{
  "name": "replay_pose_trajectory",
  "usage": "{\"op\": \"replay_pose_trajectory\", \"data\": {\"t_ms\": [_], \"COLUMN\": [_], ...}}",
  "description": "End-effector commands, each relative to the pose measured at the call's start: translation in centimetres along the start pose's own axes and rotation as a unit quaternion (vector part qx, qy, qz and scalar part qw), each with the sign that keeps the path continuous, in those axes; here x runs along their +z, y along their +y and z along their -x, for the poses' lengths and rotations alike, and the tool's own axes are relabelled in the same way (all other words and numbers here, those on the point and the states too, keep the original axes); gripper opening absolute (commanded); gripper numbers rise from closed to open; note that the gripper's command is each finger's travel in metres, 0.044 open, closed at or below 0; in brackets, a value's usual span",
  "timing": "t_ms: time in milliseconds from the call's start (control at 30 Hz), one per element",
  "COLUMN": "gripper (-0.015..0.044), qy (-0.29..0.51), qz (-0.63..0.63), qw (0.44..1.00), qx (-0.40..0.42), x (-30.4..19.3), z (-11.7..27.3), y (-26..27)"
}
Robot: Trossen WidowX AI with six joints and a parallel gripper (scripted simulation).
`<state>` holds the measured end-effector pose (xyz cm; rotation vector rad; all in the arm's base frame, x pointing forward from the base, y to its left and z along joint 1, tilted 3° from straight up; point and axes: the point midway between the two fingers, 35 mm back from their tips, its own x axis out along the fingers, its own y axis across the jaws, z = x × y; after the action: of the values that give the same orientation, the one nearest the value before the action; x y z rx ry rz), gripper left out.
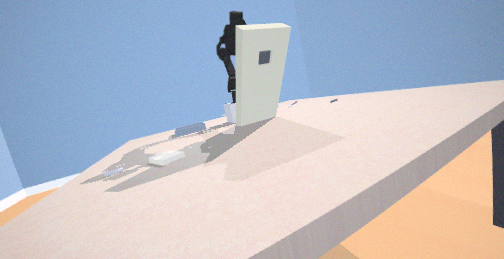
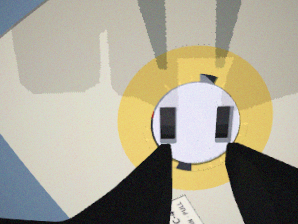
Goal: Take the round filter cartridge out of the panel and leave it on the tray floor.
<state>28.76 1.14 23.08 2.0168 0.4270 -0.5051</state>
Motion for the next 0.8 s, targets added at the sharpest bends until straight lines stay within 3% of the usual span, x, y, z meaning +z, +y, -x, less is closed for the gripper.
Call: {"op": "replay_pose_trajectory", "data": {"t_ms": [0,767], "gripper": [0.0113,0.0113], "qy": [-0.004,-0.003], "qz": [-0.002,-0.002], "qw": [1.000,1.000], "qx": [0.000,0.000], "x": [0.2,0.3], "z": [-0.8,-2.0], "y": [-0.1,-0.1]}}
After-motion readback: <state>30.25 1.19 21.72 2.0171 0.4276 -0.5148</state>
